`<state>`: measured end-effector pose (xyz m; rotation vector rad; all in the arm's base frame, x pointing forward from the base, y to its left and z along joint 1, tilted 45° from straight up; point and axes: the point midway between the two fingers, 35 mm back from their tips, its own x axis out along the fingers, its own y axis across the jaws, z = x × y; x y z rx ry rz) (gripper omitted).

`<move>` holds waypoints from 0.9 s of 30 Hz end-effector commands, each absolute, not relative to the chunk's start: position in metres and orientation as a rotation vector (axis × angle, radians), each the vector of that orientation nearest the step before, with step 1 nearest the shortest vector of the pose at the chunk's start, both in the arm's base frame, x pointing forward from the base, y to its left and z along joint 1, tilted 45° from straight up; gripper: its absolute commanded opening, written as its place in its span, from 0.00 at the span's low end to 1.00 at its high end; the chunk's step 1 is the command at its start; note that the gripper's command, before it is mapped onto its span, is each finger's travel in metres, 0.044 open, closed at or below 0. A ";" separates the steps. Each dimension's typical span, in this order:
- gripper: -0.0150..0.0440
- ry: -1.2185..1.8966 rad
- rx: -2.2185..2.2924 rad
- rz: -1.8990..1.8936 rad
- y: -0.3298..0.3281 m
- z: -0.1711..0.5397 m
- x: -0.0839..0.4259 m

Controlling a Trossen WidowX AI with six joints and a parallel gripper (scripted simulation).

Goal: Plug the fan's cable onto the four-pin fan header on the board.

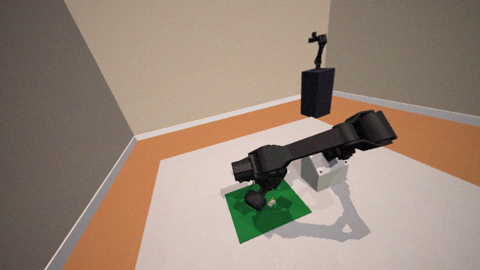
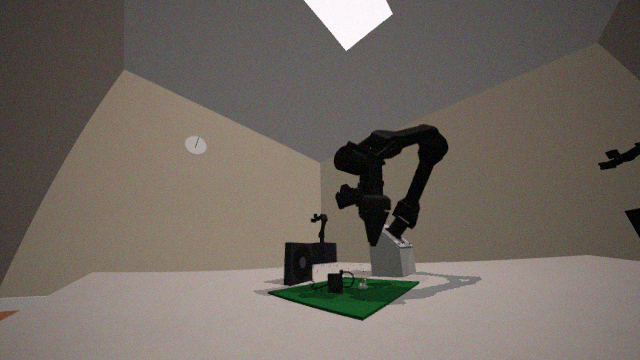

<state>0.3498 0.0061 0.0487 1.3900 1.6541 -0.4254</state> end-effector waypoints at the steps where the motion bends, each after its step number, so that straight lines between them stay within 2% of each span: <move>1: 1.00 1.643 1.447 -0.342 -0.001 0.057 0.354; 11: 1.00 1.641 1.467 -0.323 -0.008 0.057 0.357; 20: 1.00 1.631 1.551 -0.339 -0.100 0.033 0.385; 27: 1.00 1.629 1.552 -0.341 -0.084 0.012 0.391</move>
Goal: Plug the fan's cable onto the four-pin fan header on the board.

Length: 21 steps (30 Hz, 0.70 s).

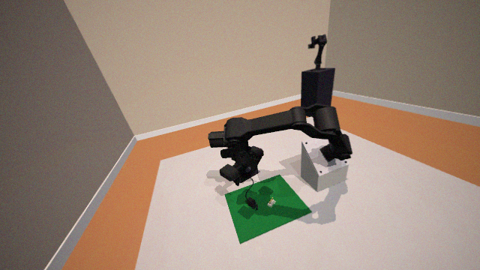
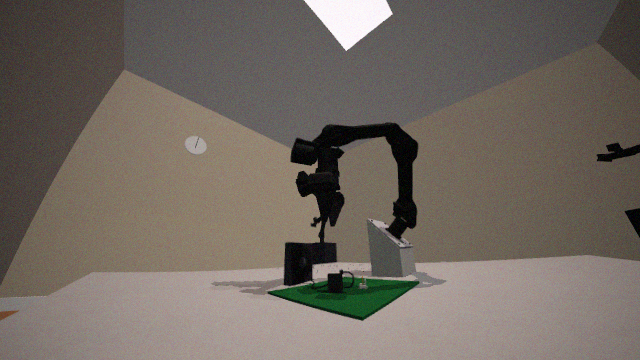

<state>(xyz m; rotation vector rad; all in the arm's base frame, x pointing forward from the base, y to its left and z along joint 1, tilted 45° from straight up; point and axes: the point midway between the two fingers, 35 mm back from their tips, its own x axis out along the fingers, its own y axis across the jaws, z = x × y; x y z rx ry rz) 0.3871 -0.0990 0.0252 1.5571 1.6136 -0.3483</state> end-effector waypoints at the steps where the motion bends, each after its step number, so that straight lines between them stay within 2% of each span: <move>1: 1.00 1.629 1.553 -0.340 -0.075 0.003 0.394; 5: 1.00 1.631 1.556 -0.335 -0.034 -0.036 0.397; 21: 1.00 1.631 1.556 -0.335 -0.021 -0.049 0.400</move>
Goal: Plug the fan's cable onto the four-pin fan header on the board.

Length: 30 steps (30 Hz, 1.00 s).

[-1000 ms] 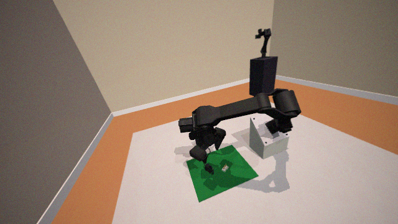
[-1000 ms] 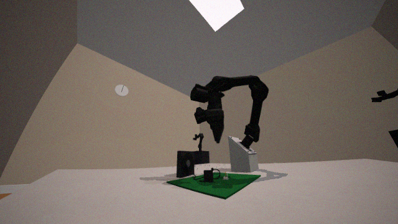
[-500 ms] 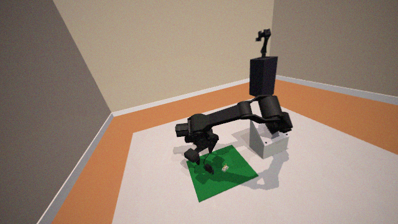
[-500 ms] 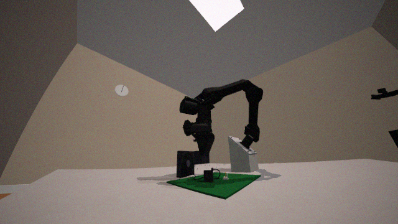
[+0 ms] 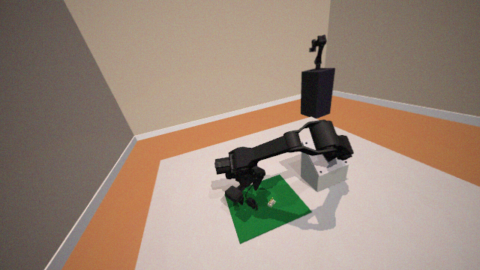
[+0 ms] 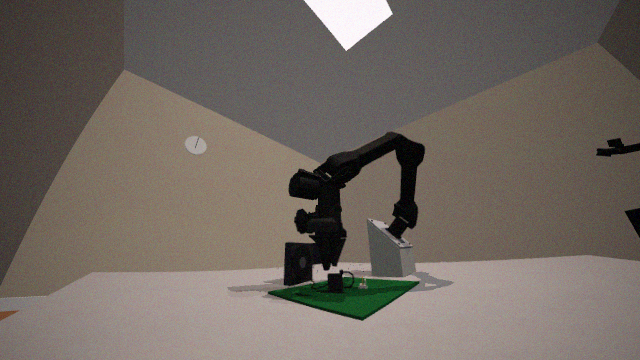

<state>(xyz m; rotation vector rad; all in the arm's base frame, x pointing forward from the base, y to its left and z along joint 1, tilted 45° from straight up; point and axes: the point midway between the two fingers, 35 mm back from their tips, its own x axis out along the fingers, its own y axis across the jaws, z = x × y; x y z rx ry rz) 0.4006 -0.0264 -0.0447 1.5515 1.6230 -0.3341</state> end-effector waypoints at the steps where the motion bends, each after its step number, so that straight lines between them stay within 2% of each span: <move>1: 1.00 1.631 1.556 -0.335 -0.020 -0.050 0.400; 25: 1.00 1.632 1.558 -0.333 0.004 -0.074 0.403; 30: 0.78 1.629 1.552 -0.332 0.002 -0.072 0.404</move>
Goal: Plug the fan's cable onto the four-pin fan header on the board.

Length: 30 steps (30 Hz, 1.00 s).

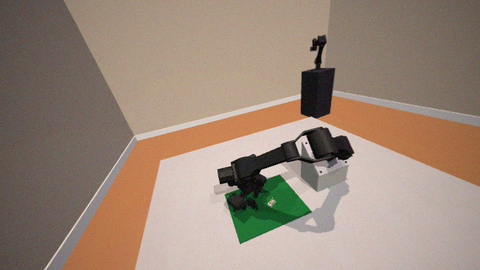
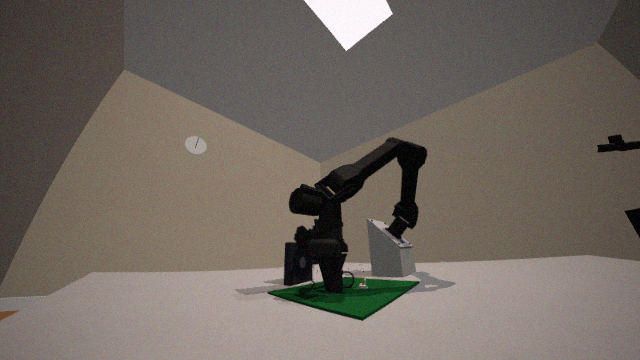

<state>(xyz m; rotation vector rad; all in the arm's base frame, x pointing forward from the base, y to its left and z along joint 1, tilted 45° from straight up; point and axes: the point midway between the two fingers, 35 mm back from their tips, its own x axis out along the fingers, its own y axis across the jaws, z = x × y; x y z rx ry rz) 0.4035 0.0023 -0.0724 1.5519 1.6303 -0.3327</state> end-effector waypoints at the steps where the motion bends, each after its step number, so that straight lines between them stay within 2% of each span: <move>1: 0.73 1.629 1.552 -0.332 0.002 -0.072 0.404; 10: 0.33 1.629 1.552 -0.332 0.002 -0.072 0.404; 15: 0.25 1.629 1.552 -0.332 0.000 -0.070 0.404; 19: 0.25 1.631 1.556 -0.335 -0.031 -0.039 0.398; 30: 0.25 1.618 1.441 -0.205 -0.030 -0.036 0.390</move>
